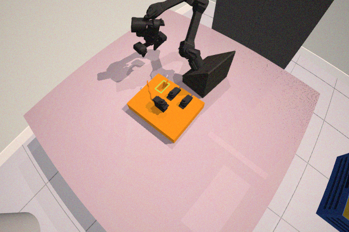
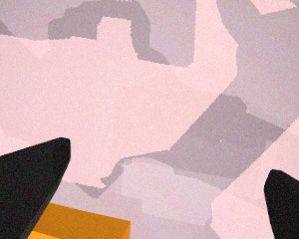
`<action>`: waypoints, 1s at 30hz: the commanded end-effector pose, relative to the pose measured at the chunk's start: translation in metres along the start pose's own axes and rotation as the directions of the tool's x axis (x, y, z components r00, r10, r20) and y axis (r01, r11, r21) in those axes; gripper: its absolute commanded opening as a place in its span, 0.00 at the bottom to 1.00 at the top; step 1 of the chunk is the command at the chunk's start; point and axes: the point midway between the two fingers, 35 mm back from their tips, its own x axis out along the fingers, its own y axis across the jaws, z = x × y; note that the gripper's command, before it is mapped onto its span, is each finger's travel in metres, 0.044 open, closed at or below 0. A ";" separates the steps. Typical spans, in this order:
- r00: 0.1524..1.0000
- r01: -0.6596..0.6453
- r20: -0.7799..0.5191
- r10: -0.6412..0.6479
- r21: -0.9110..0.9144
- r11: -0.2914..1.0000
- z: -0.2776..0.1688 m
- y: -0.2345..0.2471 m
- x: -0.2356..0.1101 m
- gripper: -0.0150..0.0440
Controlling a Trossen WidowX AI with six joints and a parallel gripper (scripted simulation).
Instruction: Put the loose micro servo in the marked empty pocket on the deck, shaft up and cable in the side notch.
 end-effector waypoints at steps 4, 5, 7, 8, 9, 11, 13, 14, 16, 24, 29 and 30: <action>1.000 -0.003 -0.007 0.003 -0.027 1.000 -0.001 0.003 0.000 1.00; 1.000 -0.005 -0.011 0.004 -0.042 0.999 -0.001 0.004 0.000 1.00; 1.000 -0.012 -0.020 0.011 -0.062 0.998 -0.003 0.007 0.000 1.00; 1.000 -0.013 -0.022 0.011 -0.071 0.997 -0.003 0.008 0.000 1.00; 1.000 -0.014 -0.025 0.012 -0.086 0.996 -0.003 0.009 0.000 1.00; 0.999 -0.019 -0.033 0.015 -0.125 0.992 -0.004 0.013 0.000 1.00; 0.999 -0.025 -0.046 0.018 -0.159 0.987 -0.006 0.017 0.000 1.00; 0.999 -0.028 -0.051 0.019 -0.185 0.982 -0.007 0.019 0.000 1.00; 0.997 -0.047 -0.073 0.031 -0.226 0.973 -0.010 0.026 0.000 1.00; 0.992 -0.095 -0.121 0.043 -0.460 0.883 -0.020 0.048 -0.002 1.00; 0.987 -0.130 -0.151 0.055 -0.552 0.823 -0.028 0.061 -0.003 1.00; 0.987 -0.131 -0.152 0.054 -0.557 0.820 -0.028 0.061 -0.003 1.00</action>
